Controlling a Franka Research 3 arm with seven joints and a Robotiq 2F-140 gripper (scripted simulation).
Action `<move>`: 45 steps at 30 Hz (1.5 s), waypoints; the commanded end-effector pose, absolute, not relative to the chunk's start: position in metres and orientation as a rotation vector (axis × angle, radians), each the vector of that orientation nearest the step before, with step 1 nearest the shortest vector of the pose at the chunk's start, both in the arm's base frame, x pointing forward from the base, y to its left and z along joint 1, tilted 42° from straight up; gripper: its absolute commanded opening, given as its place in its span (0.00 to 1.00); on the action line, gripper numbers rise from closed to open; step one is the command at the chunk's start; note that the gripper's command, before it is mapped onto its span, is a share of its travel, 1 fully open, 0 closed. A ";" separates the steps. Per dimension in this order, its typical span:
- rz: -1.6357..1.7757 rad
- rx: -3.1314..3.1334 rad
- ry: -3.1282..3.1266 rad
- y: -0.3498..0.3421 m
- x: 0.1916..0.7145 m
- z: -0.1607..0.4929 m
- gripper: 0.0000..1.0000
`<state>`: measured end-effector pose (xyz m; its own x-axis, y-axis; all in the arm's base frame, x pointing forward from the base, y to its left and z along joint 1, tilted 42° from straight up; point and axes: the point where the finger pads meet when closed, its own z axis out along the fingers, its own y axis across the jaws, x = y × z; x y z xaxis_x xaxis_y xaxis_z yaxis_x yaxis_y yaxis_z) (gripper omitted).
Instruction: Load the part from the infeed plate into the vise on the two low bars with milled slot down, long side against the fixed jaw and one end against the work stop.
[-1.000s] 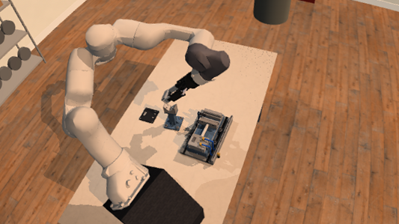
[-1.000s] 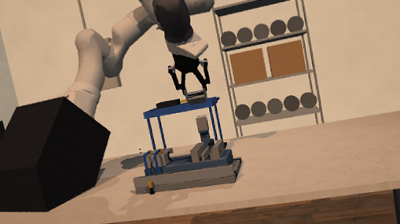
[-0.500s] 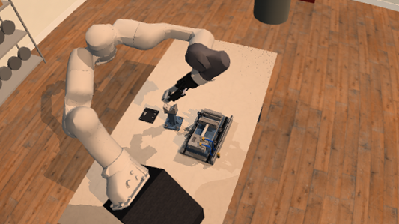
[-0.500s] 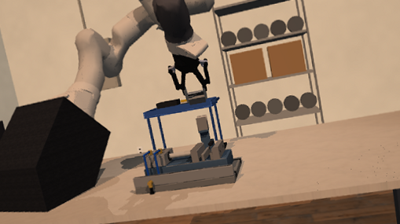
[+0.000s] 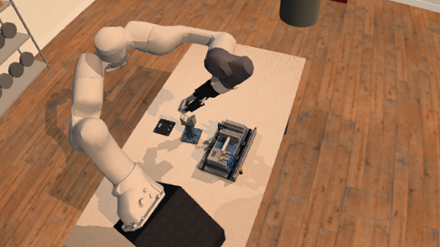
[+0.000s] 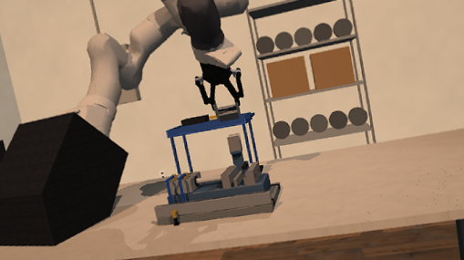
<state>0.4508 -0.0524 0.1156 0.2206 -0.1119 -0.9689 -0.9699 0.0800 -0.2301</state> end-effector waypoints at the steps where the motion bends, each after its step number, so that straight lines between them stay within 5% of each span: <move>1: 0.918 -1.312 1.147 -0.053 0.452 0.117 0.00; 45: 0.918 -1.312 1.147 -0.034 0.459 0.094 0.00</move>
